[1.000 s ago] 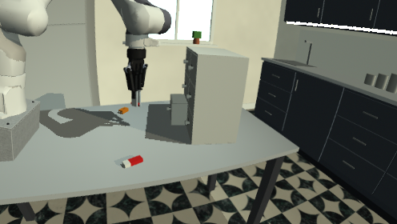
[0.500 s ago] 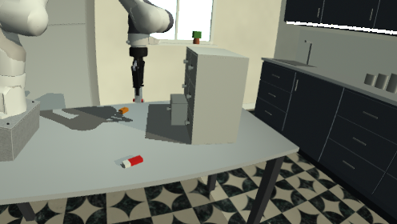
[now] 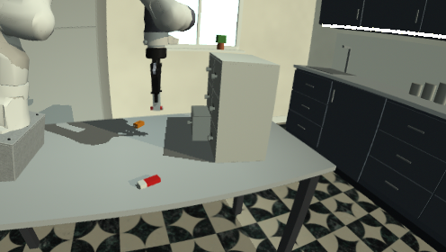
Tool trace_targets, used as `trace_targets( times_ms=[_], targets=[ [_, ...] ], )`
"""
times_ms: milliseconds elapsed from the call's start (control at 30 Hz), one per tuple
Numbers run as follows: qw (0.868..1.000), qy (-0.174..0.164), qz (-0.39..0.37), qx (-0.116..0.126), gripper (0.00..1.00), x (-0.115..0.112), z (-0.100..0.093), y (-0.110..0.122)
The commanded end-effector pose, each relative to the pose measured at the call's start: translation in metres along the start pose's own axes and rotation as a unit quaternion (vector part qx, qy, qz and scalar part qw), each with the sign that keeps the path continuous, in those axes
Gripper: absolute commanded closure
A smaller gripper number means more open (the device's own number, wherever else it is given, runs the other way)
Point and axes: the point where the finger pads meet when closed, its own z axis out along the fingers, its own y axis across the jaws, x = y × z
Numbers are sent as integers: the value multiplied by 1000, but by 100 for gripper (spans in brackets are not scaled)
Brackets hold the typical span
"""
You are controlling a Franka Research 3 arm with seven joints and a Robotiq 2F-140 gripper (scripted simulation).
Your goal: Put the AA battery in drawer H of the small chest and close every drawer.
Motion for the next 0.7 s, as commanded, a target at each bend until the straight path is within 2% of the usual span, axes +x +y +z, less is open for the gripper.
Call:
trace_targets(
  times_ms=[0,367,667],
  targets=[
    [1000,-2,-10,-1,94,-1,-12,1],
    [1000,0,-10,-1,94,-1,-17,1],
    [999,33,-10,-1,94,0,-17,0]
  ],
)
